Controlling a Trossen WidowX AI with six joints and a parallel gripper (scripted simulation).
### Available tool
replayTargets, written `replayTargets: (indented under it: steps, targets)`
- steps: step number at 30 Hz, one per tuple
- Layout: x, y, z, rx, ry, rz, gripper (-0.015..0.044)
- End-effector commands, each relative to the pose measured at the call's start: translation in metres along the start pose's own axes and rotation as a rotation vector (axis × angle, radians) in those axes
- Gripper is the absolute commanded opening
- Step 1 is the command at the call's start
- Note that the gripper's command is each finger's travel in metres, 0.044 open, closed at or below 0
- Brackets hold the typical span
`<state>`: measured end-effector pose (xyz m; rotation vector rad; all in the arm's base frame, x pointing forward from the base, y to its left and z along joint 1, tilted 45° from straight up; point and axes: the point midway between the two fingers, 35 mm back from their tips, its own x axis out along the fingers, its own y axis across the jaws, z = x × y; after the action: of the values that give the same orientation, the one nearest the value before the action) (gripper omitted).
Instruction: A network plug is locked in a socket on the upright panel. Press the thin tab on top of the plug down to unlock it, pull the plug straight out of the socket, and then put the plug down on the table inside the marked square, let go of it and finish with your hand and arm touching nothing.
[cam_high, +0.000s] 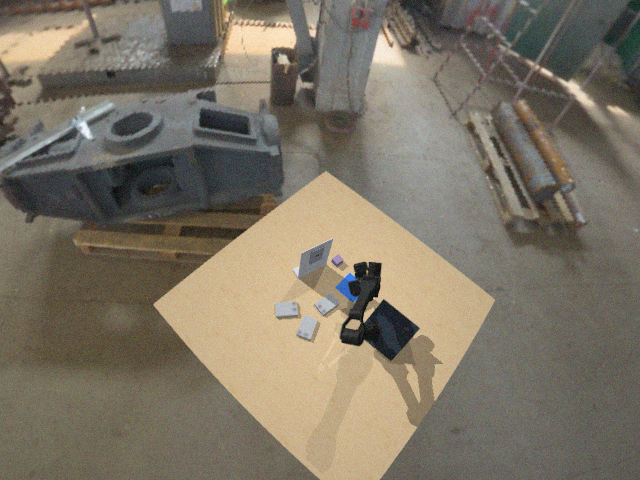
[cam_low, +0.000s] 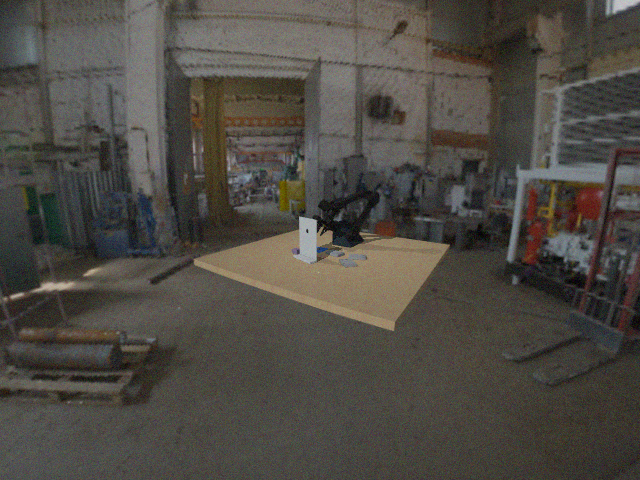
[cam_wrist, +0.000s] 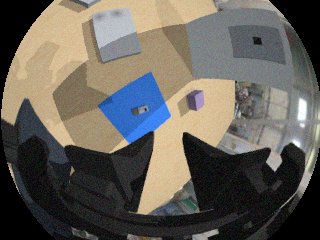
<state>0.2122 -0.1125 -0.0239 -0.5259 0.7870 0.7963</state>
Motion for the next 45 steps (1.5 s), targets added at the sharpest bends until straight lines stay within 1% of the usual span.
replayTargets:
  steps: [1, 8, 9, 11, 45]
  targets:
    - [-0.008, -0.004, 0.0, -0.005, 0.002, -0.004, 0.0156]
    - [-0.018, -0.008, 0.001, -0.004, 0.001, -0.004, 0.0156]
    - [-0.012, -0.005, 0.001, 0.0, -0.002, 0.0, 0.0156]
    - [-0.015, -0.008, 0.001, 0.0, -0.001, 0.0, 0.0156]
    - [-0.098, -0.065, 0.001, -0.003, 0.004, -0.002, 0.0156]
